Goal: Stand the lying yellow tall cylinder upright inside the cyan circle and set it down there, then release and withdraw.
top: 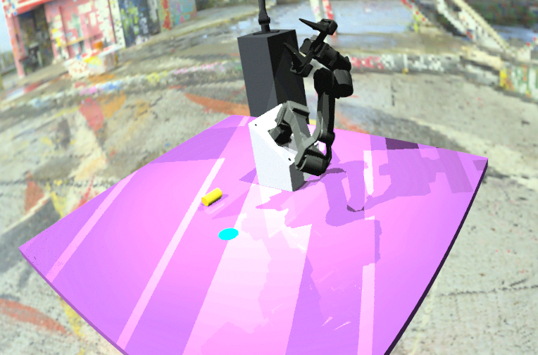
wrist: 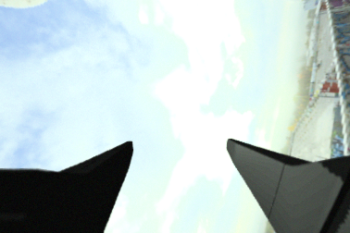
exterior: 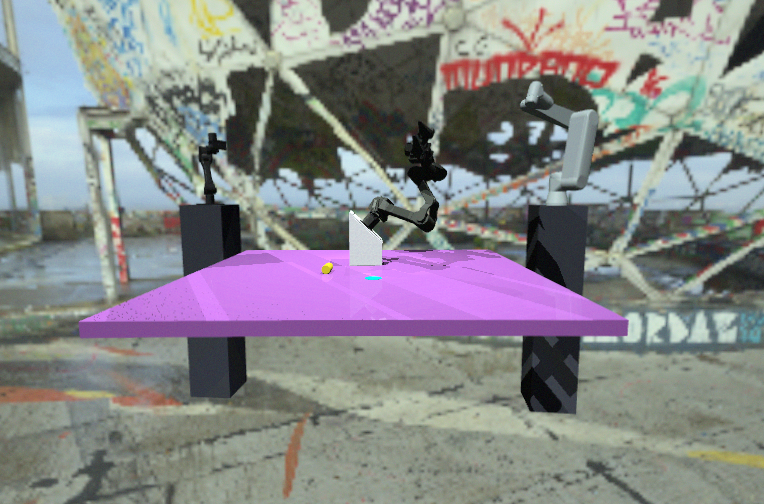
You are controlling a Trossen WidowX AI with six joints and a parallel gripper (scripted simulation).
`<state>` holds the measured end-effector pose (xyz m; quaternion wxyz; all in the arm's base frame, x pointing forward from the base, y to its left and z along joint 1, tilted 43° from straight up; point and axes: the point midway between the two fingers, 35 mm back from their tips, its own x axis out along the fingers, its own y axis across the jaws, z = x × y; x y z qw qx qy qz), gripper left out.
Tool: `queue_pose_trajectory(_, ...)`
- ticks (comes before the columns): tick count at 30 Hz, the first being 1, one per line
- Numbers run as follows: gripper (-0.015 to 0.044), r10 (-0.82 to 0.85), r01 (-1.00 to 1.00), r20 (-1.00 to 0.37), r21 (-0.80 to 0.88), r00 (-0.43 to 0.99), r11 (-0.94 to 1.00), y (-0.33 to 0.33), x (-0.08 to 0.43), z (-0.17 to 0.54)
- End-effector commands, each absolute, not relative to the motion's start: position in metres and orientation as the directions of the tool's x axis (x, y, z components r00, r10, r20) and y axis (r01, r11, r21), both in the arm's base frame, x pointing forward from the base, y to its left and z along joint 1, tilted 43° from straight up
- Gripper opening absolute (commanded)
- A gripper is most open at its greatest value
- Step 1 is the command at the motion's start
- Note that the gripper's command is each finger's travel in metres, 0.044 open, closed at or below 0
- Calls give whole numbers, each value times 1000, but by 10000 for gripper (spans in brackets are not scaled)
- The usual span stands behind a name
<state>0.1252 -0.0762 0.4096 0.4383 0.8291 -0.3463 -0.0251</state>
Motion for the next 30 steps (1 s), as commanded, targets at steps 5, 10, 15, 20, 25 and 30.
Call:
queue_pose_trajectory(5, 309, -570, -623, 296, 558, 767, -549, -95, 109, 423)
queue_pose_trajectory(10, 309, -550, -629, 325, 235, 769, -741, -131, 90, 434)
queue_pose_trajectory(15, 309, -550, -544, 324, -117, 770, -831, -174, 79, 432)
queue_pose_trajectory(20, 309, -559, -403, 288, -453, 778, -795, -220, 80, 418)
queue_pose_trajectory(25, 309, -564, -250, 217, -731, 796, -634, -264, 92, 391)
queue_pose_trajectory(30, 309, -553, -126, 112, -919, 825, -373, -302, 116, 353)
